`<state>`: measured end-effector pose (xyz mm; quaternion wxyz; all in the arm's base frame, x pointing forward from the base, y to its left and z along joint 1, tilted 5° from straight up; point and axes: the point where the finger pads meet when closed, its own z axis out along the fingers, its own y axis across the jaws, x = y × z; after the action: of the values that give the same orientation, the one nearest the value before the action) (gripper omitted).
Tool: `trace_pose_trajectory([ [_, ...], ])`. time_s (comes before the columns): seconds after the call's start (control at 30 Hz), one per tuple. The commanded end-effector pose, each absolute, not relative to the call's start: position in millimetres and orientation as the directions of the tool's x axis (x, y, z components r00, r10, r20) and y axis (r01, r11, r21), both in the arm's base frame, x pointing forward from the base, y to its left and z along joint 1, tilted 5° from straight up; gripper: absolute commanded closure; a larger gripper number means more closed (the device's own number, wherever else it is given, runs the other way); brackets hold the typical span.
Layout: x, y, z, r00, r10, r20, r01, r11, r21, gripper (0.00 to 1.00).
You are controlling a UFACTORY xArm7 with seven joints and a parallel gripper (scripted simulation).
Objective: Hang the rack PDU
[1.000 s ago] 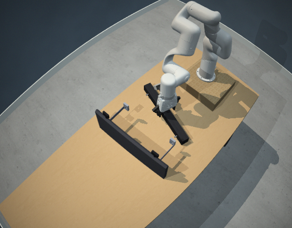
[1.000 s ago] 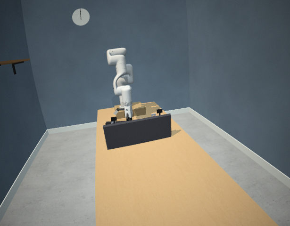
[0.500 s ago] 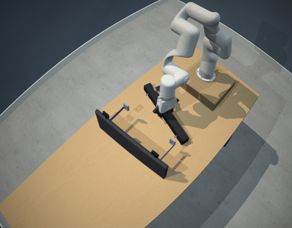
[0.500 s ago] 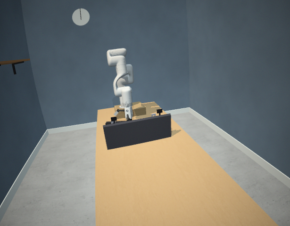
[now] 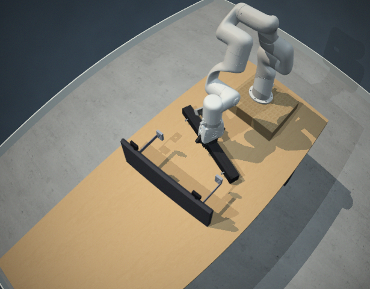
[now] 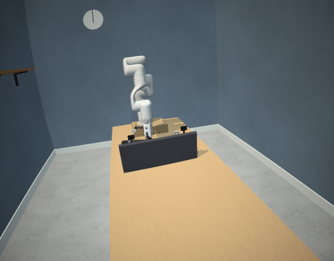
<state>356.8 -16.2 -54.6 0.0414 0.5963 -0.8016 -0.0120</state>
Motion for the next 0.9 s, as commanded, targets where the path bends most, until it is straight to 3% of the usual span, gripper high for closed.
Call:
trace_pose_trajectory([
  [0.0, 358.2, -16.2, -53.8, -0.286, -0.957, 0.051, -0.955, 0.288, 0.066, 1.0],
  [0.87, 358.5, -16.0, -49.5, -0.286, -0.957, 0.051, -0.955, 0.288, 0.066, 1.0],
])
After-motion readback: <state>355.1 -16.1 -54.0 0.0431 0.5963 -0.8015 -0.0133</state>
